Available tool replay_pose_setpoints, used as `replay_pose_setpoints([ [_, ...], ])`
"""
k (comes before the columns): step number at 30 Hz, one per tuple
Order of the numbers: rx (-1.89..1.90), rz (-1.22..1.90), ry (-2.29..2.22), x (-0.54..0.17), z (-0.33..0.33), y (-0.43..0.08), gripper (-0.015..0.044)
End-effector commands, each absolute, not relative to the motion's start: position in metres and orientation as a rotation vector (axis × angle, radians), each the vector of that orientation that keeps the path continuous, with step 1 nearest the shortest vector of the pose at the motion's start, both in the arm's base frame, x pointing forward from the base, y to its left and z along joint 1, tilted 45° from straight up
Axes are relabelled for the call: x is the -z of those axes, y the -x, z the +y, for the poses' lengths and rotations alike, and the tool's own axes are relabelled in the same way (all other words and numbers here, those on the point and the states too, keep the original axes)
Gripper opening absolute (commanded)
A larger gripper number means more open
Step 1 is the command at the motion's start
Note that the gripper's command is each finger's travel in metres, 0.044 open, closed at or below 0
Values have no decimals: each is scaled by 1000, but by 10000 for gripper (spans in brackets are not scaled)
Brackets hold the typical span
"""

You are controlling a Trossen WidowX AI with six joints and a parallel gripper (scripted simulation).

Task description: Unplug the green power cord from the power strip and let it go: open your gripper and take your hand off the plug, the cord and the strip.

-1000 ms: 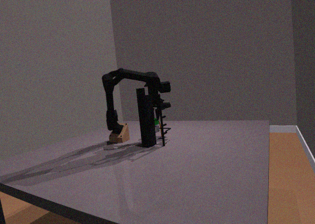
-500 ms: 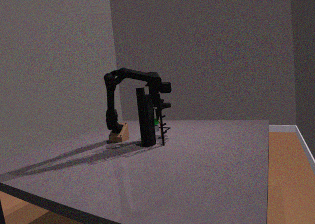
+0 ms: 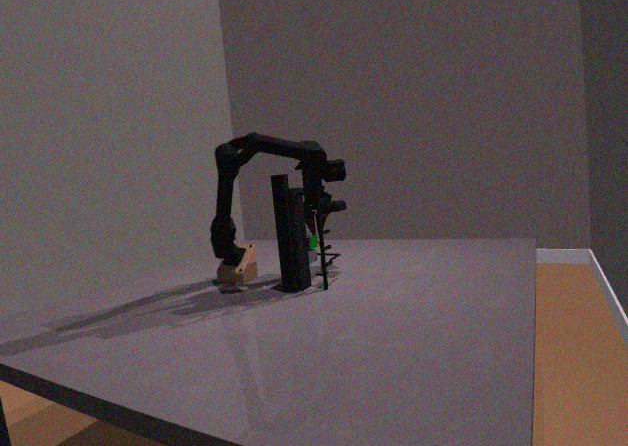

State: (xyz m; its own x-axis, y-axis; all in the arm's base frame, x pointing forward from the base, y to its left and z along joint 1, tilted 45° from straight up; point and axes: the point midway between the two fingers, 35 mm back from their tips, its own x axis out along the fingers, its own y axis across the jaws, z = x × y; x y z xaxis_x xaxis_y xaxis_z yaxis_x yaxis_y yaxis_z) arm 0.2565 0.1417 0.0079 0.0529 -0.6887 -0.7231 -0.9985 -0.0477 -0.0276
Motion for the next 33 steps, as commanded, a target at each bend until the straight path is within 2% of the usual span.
replay_pose_setpoints([
  [1,-740,1690,1793,-8,142,-257,26],
  [6,-740,1690,1793,-8,142,-257,157],
  [33,-745,1683,1812,-20,141,-256,160],
])
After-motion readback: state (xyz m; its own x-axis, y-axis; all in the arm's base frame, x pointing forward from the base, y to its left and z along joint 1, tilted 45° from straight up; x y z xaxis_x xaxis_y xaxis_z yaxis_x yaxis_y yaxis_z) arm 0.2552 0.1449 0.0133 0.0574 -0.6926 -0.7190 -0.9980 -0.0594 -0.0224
